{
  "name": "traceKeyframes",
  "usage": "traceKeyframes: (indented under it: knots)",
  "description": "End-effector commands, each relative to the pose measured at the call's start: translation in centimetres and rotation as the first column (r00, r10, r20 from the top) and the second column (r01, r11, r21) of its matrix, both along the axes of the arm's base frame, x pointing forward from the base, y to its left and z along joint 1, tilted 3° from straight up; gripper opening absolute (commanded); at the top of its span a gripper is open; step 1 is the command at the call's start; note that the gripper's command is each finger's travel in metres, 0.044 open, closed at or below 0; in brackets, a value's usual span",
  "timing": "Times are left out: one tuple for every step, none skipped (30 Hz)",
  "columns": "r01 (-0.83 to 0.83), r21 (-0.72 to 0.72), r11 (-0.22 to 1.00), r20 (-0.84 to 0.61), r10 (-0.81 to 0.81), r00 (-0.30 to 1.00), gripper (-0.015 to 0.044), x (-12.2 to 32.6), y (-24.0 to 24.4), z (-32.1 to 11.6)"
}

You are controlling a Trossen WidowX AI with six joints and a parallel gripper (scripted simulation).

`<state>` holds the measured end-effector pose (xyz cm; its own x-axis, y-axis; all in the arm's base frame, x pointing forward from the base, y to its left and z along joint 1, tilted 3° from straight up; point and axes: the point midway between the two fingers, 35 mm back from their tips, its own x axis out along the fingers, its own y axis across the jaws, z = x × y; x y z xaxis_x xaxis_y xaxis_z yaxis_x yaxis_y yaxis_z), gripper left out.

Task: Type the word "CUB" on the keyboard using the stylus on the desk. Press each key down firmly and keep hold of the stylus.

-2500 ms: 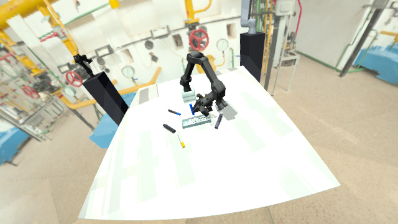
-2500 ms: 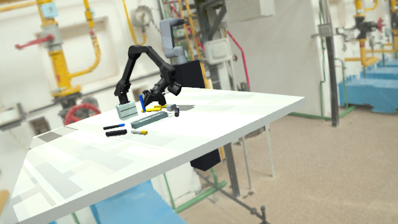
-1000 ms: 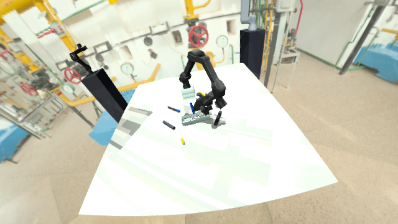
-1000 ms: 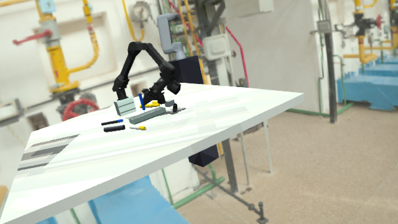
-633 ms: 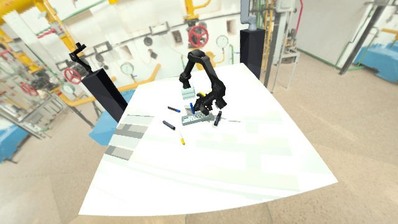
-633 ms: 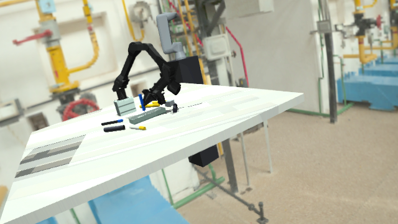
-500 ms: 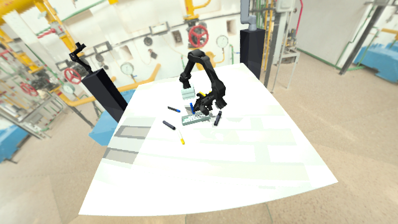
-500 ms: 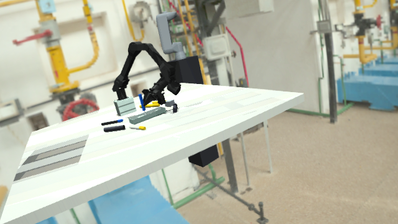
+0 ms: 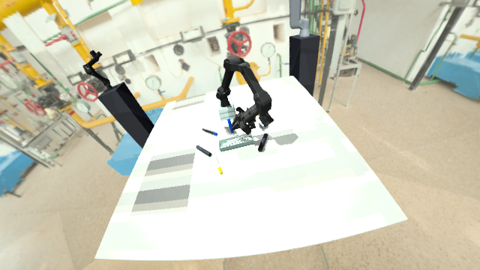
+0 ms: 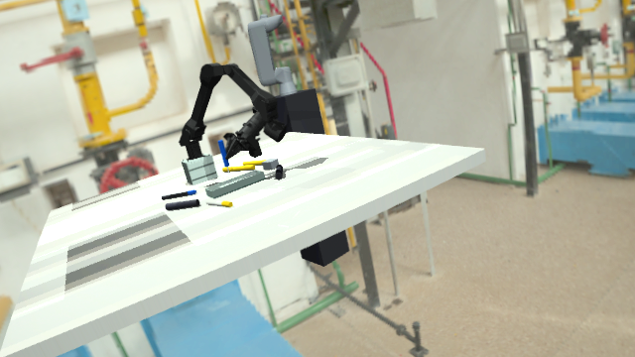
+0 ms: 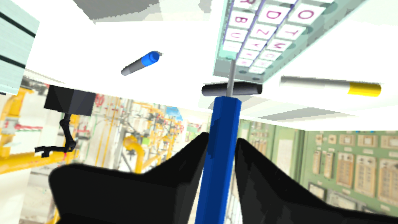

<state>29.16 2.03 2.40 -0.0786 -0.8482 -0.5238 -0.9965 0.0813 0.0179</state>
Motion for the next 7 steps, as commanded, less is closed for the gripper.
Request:
traceKeyframes:
  knots:
    - [0.000, 0.000, 1.000, 0.000, 0.000, 1.000, 0.0084, 0.00, 0.00, 0.00]
    - [0.000, 0.000, 1.000, 0.000, 0.000, 1.000, 0.0081, 0.00, 0.00, 0.00]
    - [0.000, 0.000, 1.000, 0.000, 0.000, 1.000, 0.0081, 0.00, 0.00, 0.00]
    - [0.000, 0.000, 1.000, 0.000, 0.000, 1.000, 0.0081, 0.00, 0.00, 0.00]
    - [0.000, 0.000, 1.000, 0.000, 0.000, 1.000, 0.0081, 0.00, 0.00, 0.00]
    - [0.000, 0.000, 1.000, 0.000, 0.000, 1.000, 0.0081, 0.00, 0.00, 0.00]
    - [0.000, 0.000, 1.000, 0.000, 0.000, 1.000, 0.0081, 0.00, 0.00, 0.00]
